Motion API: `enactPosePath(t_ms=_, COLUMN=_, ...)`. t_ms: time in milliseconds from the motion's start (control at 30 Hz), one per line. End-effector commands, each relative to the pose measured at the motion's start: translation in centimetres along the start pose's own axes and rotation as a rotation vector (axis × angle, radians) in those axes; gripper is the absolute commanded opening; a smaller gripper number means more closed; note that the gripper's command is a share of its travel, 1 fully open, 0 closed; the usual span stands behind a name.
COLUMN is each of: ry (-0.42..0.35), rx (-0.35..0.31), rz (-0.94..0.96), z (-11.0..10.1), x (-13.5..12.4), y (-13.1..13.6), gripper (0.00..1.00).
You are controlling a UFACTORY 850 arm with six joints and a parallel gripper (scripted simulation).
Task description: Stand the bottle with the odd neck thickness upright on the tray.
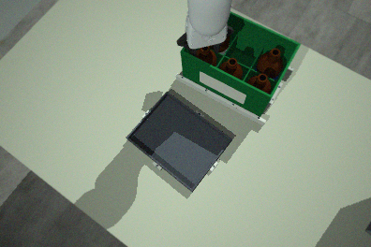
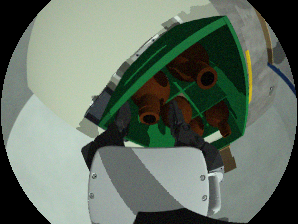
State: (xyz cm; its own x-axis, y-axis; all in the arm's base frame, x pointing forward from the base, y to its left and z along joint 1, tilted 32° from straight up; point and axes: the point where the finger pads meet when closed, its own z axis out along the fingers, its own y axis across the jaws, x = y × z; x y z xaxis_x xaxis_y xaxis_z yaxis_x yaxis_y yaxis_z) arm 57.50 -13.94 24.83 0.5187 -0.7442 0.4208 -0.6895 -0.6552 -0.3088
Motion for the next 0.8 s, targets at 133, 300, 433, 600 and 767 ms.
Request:
enactPosePath(t_ms=133, ry=0.019, rx=-0.003, rz=0.000, z=-0.01, x=0.03, y=-0.05, gripper=0.65)
enactPosePath(t_ms=300, ry=0.019, rx=-0.003, rz=0.000, z=-0.01, x=0.03, y=-0.05, gripper=0.65)
enactPosePath(t_ms=433, ry=0.019, rx=-0.003, rz=0.000, z=-0.01, x=0.03, y=-0.05, gripper=0.65)
enactPosePath(t_ms=600, ry=0.019, rx=-0.003, rz=0.000, z=-0.01, x=0.03, y=-0.05, gripper=0.00)
enactPosePath(t_ms=767, ry=0.019, rx=-0.003, rz=0.000, z=-0.01, x=0.03, y=-0.05, gripper=0.00)
